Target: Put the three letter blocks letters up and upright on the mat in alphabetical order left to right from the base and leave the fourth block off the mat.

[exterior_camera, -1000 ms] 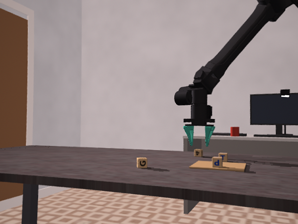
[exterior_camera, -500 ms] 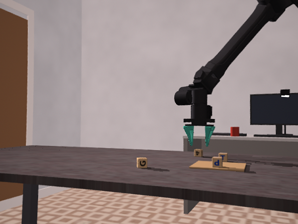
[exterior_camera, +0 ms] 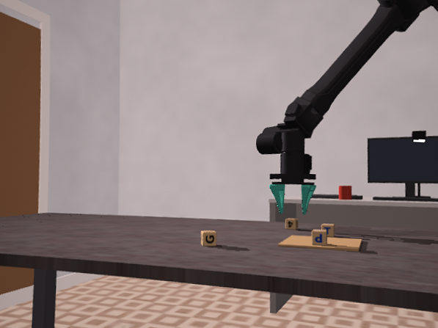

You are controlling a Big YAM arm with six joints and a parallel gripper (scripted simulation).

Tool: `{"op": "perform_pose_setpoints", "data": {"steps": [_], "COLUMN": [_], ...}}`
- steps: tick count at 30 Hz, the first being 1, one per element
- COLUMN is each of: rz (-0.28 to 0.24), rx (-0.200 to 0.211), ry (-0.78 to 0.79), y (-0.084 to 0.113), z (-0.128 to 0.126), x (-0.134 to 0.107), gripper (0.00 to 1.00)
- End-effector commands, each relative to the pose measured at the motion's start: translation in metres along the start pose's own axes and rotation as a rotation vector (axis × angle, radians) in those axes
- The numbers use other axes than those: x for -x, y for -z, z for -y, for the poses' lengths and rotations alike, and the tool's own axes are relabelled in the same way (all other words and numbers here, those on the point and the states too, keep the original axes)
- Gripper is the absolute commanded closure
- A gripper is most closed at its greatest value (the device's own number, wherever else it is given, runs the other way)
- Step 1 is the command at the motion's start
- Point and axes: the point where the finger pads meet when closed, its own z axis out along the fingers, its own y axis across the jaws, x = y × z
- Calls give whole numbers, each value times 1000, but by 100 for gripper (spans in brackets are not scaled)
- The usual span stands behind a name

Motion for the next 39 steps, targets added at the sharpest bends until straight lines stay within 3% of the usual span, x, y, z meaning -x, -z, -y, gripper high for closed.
{"op": "perform_pose_setpoints", "data": {"steps": [1,39], "rz": [2,5], "rx": [5,7], "ry": [0,-5], "y": [-3,-2], "z": [-6,-13], "x": [-4,4], "gripper": [42,42]}}
